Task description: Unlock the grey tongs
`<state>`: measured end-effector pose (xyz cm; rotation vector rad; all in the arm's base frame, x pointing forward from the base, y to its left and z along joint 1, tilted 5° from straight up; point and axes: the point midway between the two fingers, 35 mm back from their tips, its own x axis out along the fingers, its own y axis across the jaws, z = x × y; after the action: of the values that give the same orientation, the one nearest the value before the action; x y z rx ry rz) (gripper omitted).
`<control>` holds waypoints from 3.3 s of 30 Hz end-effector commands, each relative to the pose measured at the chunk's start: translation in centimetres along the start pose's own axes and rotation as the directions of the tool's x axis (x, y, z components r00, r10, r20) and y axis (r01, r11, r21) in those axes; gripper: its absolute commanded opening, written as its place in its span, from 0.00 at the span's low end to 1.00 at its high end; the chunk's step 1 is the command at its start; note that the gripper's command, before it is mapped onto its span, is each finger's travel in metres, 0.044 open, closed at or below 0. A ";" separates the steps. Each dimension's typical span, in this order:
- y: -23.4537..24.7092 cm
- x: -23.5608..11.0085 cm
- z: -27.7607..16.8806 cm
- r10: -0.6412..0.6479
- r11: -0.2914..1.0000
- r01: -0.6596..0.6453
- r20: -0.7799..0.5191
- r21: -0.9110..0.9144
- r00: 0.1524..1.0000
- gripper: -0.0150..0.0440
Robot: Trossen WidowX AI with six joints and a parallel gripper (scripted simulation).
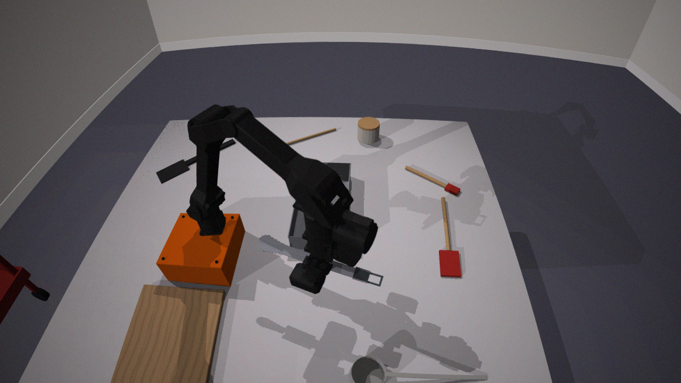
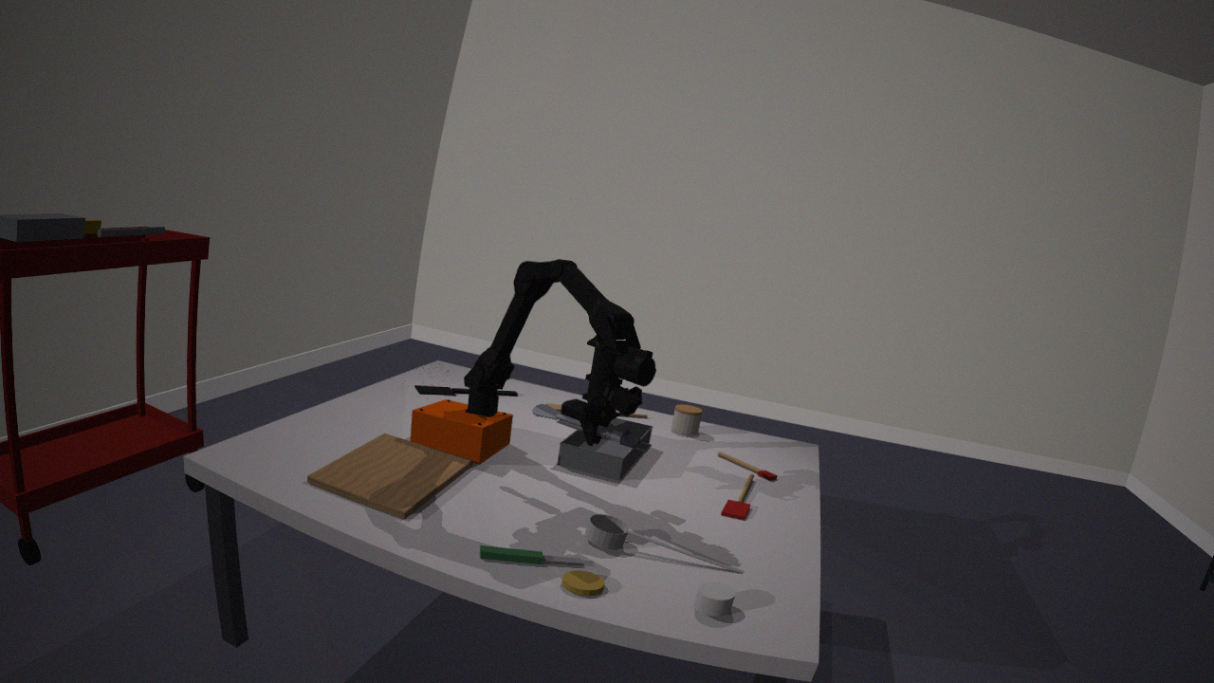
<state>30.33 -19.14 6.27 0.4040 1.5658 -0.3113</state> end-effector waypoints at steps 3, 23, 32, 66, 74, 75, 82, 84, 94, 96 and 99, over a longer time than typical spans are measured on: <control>-4.2 -0.6 -0.3 -0.006 0.998 0.006 0.008 0.060 1.000 0.00; -11.9 -1.0 -3.1 -0.010 0.981 0.008 0.007 0.191 1.000 0.00; -16.8 -1.1 -6.2 -0.018 0.959 0.015 0.006 0.282 1.000 0.00; -30.1 -1.3 -23.3 -0.028 0.812 0.029 -0.012 0.583 1.000 0.00; -31.0 -1.3 -26.0 -0.026 0.787 0.031 -0.017 0.617 1.000 0.00; -31.0 -1.3 -26.0 -0.026 0.787 0.031 -0.017 0.617 1.000 0.00; -31.2 -1.1 -26.0 -0.054 0.774 0.017 0.040 0.633 0.998 0.00; -31.4 -1.1 -26.0 -0.078 0.764 0.006 0.084 0.645 0.993 0.00; -32.1 -1.3 -26.2 -0.214 0.731 -0.043 0.289 0.681 0.933 0.00; -32.2 -1.4 -26.3 -0.243 0.728 -0.051 0.326 0.684 0.914 0.00; -32.3 -1.7 -26.4 -0.285 0.725 -0.061 0.379 0.686 0.880 0.00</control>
<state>-7.42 -36.50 6.71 0.7951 1.0398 -1.0105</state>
